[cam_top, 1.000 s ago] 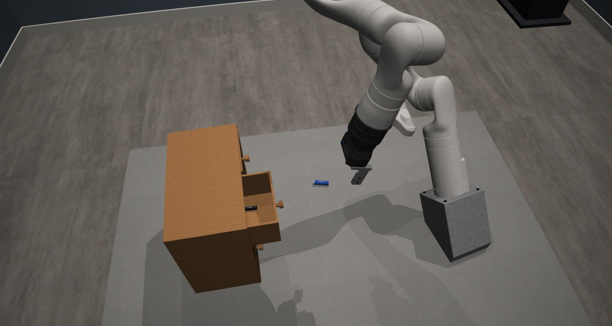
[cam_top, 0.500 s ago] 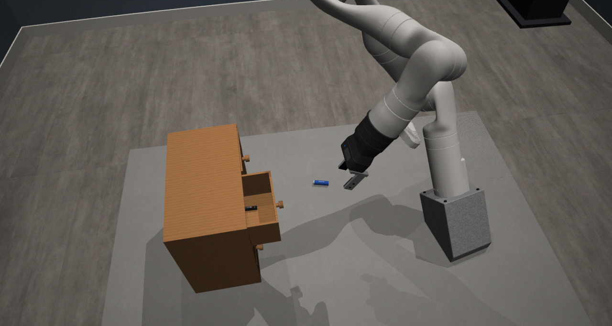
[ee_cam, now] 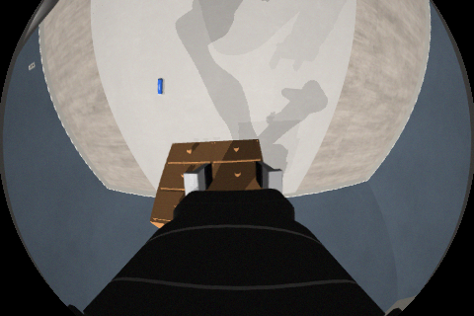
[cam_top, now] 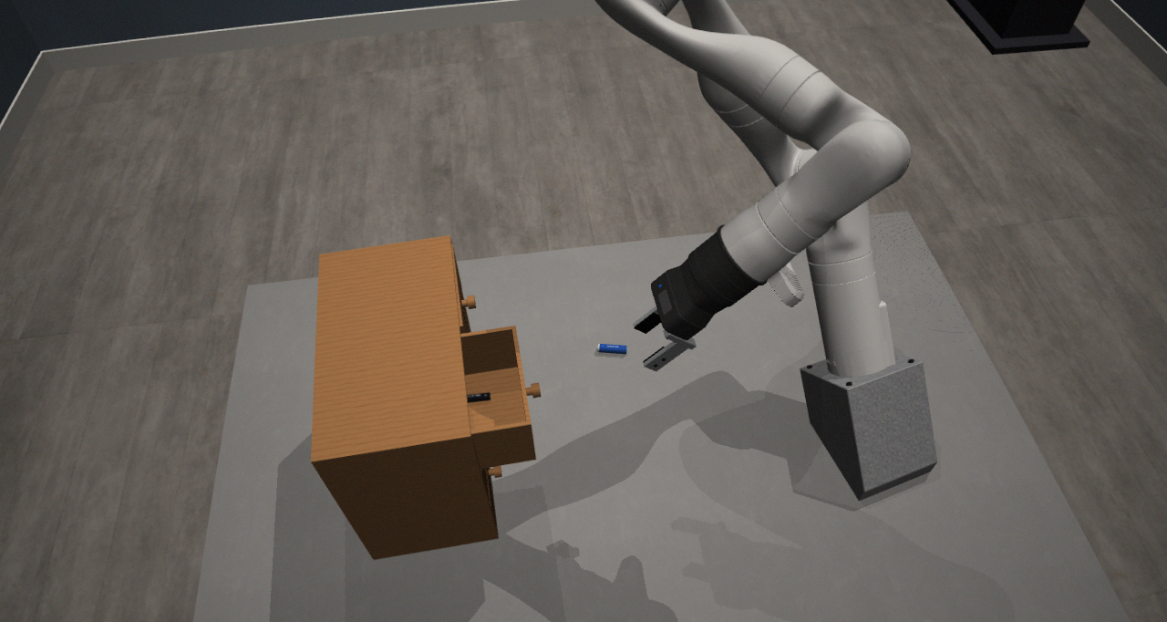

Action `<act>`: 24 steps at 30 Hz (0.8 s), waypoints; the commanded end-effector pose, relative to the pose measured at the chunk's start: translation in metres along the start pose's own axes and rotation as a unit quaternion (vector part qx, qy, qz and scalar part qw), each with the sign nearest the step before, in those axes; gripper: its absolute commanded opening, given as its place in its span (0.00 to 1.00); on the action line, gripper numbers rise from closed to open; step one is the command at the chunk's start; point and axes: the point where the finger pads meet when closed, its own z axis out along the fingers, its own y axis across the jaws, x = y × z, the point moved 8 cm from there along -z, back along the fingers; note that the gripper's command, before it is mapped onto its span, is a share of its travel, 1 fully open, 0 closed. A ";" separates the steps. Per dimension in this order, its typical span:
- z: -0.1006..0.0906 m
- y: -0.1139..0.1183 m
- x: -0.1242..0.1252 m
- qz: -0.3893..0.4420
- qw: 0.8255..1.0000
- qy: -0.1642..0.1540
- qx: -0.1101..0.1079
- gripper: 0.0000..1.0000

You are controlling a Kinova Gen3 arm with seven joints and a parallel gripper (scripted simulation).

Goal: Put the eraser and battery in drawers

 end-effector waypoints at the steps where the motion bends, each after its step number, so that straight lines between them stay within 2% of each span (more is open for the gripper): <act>1: 0.001 0.002 0.006 -0.009 1.000 -0.016 -0.002 1.00; 14: 0.019 0.002 0.021 -0.009 0.995 -0.098 -0.003 1.00; 16: 0.019 0.002 0.021 -0.009 0.995 -0.098 -0.003 1.00; 24: 0.028 0.002 0.028 -0.008 0.990 -0.138 -0.004 1.00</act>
